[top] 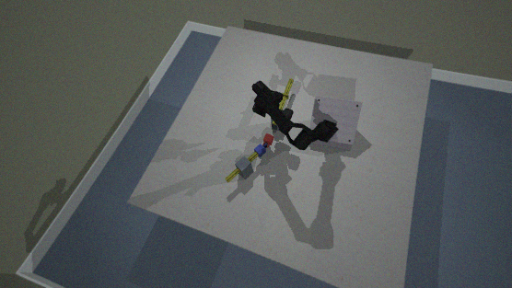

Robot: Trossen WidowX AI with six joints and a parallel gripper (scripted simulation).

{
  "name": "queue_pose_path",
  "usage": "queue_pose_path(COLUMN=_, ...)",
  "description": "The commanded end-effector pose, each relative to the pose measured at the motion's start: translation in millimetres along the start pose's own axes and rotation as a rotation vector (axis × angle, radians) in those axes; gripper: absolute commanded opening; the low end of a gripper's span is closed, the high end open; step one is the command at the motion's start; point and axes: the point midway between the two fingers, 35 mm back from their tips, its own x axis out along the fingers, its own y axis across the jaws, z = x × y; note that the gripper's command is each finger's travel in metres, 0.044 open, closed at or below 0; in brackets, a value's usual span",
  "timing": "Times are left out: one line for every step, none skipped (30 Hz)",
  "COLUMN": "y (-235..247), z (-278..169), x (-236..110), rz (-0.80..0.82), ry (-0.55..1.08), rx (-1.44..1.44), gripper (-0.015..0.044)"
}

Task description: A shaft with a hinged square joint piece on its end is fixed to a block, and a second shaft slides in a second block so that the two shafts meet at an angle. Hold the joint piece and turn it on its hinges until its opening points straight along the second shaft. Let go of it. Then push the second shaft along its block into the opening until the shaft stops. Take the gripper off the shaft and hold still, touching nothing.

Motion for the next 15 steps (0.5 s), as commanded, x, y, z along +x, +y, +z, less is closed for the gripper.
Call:
queue_pose_path(y=-0.2, z=-0.5, x=15.1, rz=-0.007, ry=0.001, rx=0.01, gripper=0.044)
queue_pose_path(y=0.2, z=-0.6, x=20.2, rz=-0.007, ry=0.001, rx=0.01, gripper=0.044)
queue_pose_path(y=0.5, z=-0.7, x=25.2, rz=-0.006, ry=0.0, rx=0.01, gripper=0.044)
queue_pose_path(y=0.6, z=-0.9, x=30.2, rz=-0.006, ry=0.0, rx=0.01, gripper=0.044)
queue_pose_path(y=0.7, z=-1.1, x=35.2, rz=-0.006, ry=0.001, rx=0.01, gripper=0.044)
queue_pose_path(y=0.7, z=-1.3, x=40.2, rz=-0.006, ry=0.001, rx=0.01, gripper=0.044)
queue_pose_path(y=0.5, z=-1.6, x=45.2, rz=-0.006, ry=0.001, rx=0.009, gripper=0.044)
queue_pose_path(y=0.3, z=-1.9, x=50.1, rz=-0.006, ry=0.002, rx=0.009, gripper=0.044)
queue_pose_path(y=0.0, z=-2.2, x=55.0, rz=-0.006, ry=0.002, rx=0.009, gripper=0.044)
queue_pose_path(y=-0.5, z=-2.5, x=59.9, rz=-0.006, ry=0.003, rx=0.009, gripper=0.044)
queue_pose_path(y=-1.0, z=-2.9, x=64.8, rz=-0.007, ry=0.004, rx=0.009, gripper=0.044)
queue_pose_path(y=-1.7, z=-3.3, x=69.6, rz=-0.007, ry=0.005, rx=0.009, gripper=0.044)
queue_pose_path(y=-2.3, z=-3.6, x=73.5, rz=-0.007, ry=0.006, rx=0.008, gripper=0.044)
queue_pose_path(y=-2.6, z=-3.9, x=75.9, rz=-0.007, ry=0.006, rx=0.008, gripper=0.044)
queue_pose_path(y=-2.8, z=-3.9, x=76.7, rz=-0.007, ry=0.006, rx=0.008, gripper=0.044)
